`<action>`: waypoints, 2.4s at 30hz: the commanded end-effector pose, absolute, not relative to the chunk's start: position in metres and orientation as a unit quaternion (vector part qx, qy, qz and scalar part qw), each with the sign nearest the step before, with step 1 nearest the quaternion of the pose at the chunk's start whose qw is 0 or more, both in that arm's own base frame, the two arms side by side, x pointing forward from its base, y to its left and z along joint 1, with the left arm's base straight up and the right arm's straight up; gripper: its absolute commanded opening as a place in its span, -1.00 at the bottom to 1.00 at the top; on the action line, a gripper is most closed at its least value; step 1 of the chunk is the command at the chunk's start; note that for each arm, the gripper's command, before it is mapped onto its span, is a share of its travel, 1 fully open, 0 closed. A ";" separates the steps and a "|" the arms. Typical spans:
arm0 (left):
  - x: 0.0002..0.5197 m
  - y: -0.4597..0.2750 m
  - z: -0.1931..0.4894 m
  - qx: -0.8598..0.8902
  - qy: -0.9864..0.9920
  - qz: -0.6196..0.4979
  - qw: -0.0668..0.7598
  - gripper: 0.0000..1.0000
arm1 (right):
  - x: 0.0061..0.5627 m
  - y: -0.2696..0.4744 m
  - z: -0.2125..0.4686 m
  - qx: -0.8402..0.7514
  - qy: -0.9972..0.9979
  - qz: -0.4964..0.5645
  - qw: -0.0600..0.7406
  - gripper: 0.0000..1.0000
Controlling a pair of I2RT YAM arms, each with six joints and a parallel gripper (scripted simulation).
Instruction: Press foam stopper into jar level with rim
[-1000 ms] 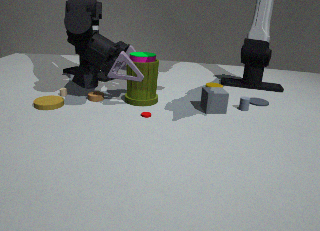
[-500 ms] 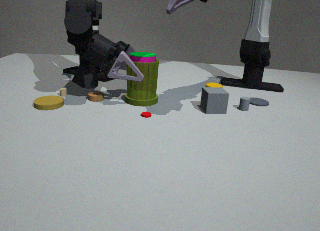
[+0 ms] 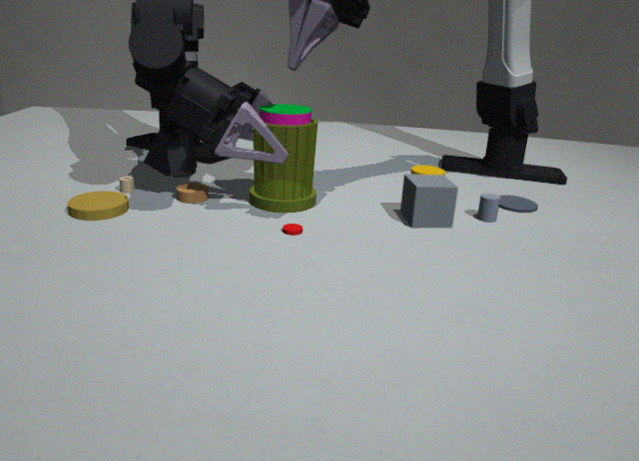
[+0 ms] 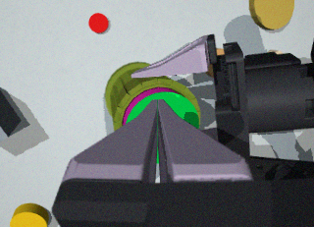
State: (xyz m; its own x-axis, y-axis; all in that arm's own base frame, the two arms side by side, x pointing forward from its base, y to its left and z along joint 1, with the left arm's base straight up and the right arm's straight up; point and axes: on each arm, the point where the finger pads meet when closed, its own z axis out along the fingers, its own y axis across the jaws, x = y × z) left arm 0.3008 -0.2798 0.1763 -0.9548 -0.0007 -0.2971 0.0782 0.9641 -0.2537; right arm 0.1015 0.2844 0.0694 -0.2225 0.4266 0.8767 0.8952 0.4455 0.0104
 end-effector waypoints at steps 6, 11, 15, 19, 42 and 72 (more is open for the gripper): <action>0.264 -0.290 0.159 0.002 0.994 -0.080 0.073 -1.00 | 0.112 0.291 0.078 -0.453 -0.727 -0.278 0.434 0.28; 0.268 -0.297 0.159 0.015 0.992 -0.090 0.081 -1.00 | 0.112 0.291 0.078 -0.453 -0.727 -0.278 0.434 0.28; 0.257 -0.293 0.149 0.026 0.994 -0.079 0.068 -1.00 | 0.112 0.291 0.078 -0.453 -0.727 -0.278 0.434 0.28; 0.266 -0.297 0.161 0.020 0.991 -0.097 0.087 -1.00 | 0.112 0.291 0.078 -0.453 -0.727 -0.278 0.434 0.28; 0.268 -0.293 0.164 0.013 0.990 -0.100 0.097 -1.00 | 0.112 0.291 0.078 -0.453 -0.727 -0.278 0.434 0.28; 0.270 -0.292 0.132 0.011 0.991 -0.096 0.094 -1.00 | 0.112 0.291 0.078 -0.453 -0.727 -0.278 0.434 0.28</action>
State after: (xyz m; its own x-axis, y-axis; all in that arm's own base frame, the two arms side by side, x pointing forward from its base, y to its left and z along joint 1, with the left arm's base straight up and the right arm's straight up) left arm 0.2643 -0.2944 0.1275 -0.9857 0.0241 -0.1666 0.0530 0.9838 -0.1715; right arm 0.1015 0.2844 0.0694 -0.2225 0.4266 0.8767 0.8952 0.4455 0.0104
